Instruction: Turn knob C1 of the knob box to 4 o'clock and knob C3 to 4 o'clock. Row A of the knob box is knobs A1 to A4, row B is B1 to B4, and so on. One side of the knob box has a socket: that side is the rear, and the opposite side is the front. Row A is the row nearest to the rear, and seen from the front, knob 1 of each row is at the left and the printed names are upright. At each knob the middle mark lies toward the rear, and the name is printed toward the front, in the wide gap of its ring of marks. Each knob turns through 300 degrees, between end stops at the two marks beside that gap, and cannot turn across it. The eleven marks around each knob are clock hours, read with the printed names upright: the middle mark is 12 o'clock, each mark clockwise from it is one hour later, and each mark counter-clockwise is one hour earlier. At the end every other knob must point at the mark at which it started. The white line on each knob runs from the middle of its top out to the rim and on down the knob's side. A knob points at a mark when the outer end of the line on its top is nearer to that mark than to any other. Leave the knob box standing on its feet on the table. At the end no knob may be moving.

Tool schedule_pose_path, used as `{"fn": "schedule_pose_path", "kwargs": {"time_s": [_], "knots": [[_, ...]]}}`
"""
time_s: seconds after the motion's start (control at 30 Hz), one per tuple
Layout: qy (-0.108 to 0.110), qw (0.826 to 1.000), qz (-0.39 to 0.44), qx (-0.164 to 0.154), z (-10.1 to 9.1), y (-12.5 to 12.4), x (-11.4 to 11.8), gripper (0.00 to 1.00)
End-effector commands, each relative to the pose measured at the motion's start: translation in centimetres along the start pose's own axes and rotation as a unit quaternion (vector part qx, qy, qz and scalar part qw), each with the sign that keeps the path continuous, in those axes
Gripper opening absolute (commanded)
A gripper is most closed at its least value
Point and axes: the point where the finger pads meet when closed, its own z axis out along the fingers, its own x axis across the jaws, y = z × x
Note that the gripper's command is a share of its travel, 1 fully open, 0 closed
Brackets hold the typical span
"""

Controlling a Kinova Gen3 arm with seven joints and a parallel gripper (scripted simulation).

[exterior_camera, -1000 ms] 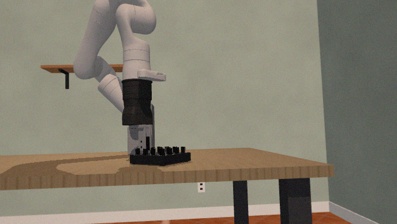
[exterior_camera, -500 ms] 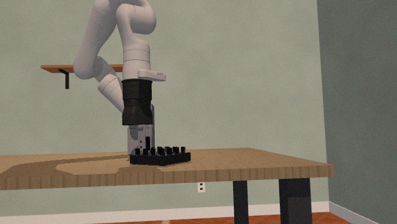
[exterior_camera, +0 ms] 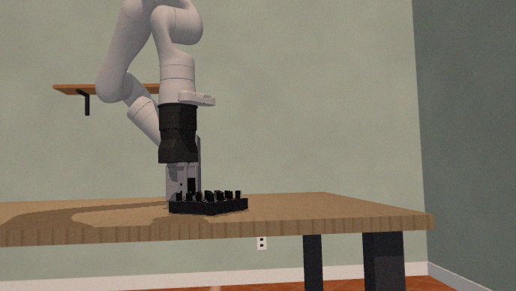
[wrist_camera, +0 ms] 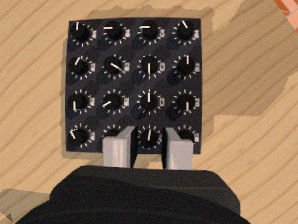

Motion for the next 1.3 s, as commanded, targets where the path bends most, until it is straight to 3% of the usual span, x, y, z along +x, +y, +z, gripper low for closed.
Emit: {"fn": "schedule_pose_path", "kwargs": {"time_s": [0.0,0.33,0.87,1.27], "knots": [[0.001,1.000,0.007,0.000,0.0,0.1,0.0,0.46],[0.001,1.000,0.007,0.000,-0.2,0.1,0.0,0.46],[0.002,1.000,0.005,0.003,-3.7,-0.2,0.1,0.46],[0.001,1.000,0.006,0.002,-3.9,-0.1,0.0,0.46]]}}
